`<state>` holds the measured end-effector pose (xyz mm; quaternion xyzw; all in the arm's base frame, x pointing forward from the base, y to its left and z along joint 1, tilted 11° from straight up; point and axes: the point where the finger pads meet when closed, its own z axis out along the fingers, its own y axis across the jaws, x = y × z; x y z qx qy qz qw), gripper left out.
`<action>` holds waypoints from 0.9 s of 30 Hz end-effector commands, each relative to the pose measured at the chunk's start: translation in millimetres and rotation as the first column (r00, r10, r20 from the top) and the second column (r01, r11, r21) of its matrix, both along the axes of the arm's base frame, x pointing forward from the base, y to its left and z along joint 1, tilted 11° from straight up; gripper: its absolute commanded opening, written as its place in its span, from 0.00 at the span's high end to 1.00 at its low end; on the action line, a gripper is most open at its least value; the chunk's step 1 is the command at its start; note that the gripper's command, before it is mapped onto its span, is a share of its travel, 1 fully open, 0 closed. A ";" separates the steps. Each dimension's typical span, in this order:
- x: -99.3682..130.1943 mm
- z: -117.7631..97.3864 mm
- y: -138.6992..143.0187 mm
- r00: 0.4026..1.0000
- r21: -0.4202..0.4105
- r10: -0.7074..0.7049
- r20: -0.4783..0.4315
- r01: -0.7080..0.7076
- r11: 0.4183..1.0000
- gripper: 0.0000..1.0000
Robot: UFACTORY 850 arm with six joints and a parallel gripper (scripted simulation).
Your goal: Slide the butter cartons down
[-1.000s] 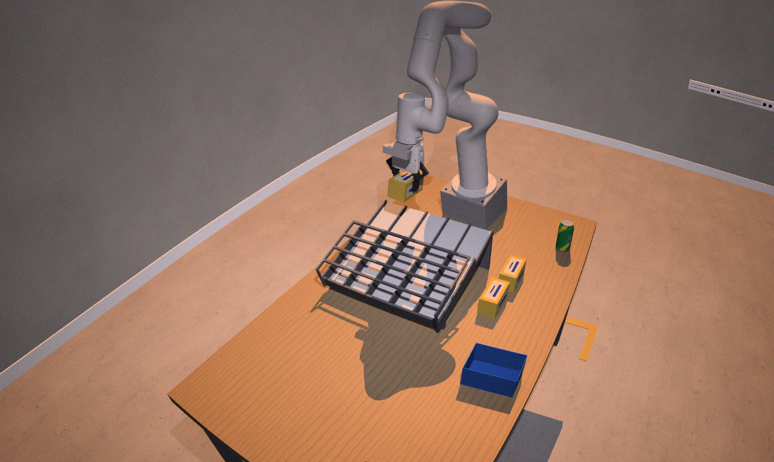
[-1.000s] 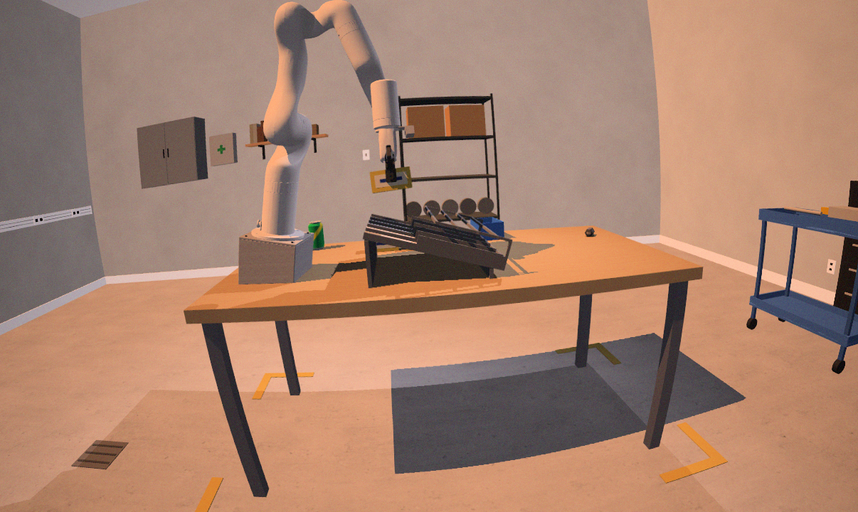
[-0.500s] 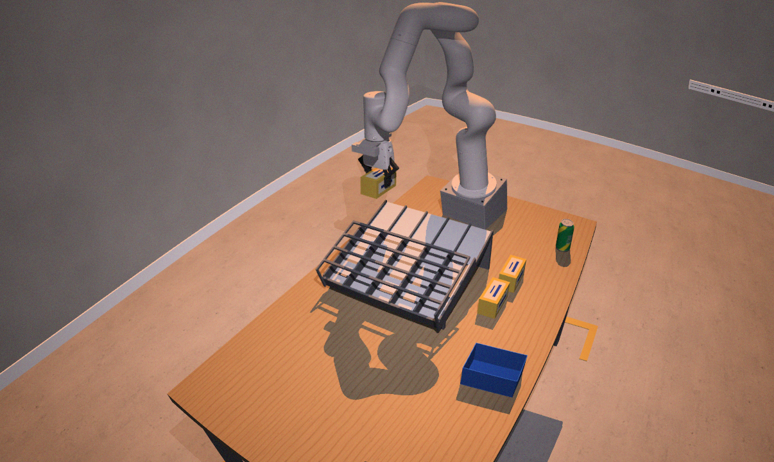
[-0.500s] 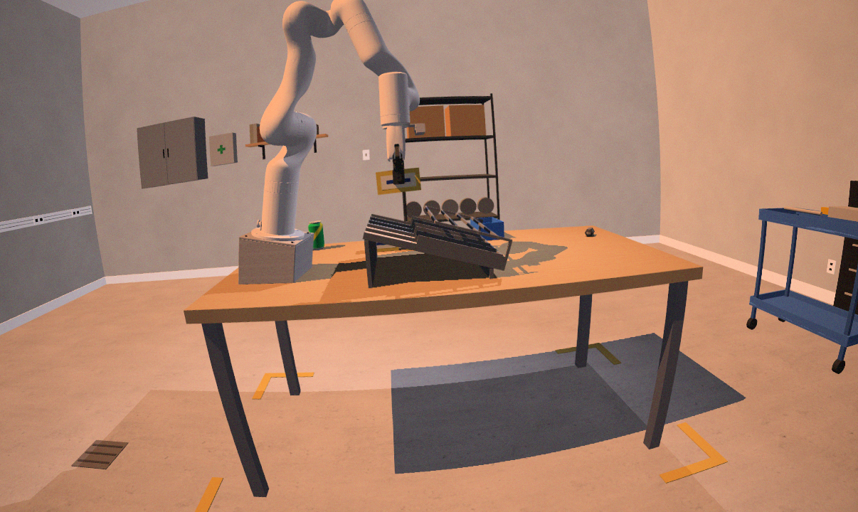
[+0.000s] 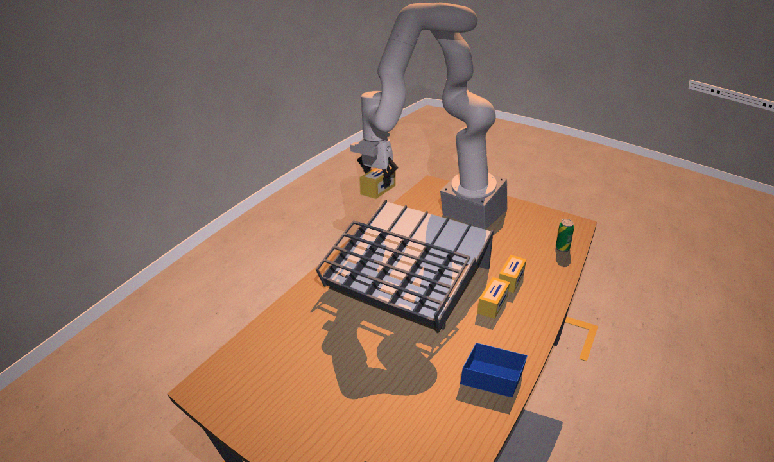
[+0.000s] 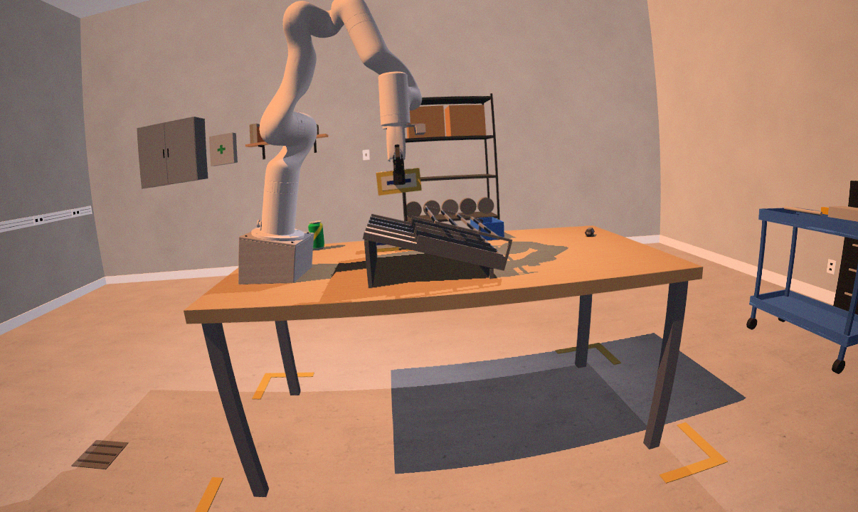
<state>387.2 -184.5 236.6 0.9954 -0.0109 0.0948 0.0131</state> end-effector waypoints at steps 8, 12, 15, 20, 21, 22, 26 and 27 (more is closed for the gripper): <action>2.8 -15.6 -0.8 1.000 0.000 0.000 0.000 0.000 1.000 1.00; 2.8 -15.6 -0.8 1.000 0.000 0.000 0.000 0.000 1.000 1.00; 2.8 -15.6 -0.8 1.000 0.000 0.000 0.000 0.000 1.000 1.00; 8.1 -45.3 -1.0 1.000 0.000 0.000 0.000 0.000 1.000 1.00; 8.1 -45.3 -1.0 1.000 0.000 0.000 0.000 0.000 1.000 1.00; 8.1 -45.3 -1.0 1.000 0.000 0.000 0.000 0.000 1.000 1.00; 8.1 -45.3 -1.0 1.000 0.000 0.000 0.000 0.000 1.000 1.00; 8.1 -45.3 -1.0 1.000 0.000 0.000 0.000 0.000 1.000 1.00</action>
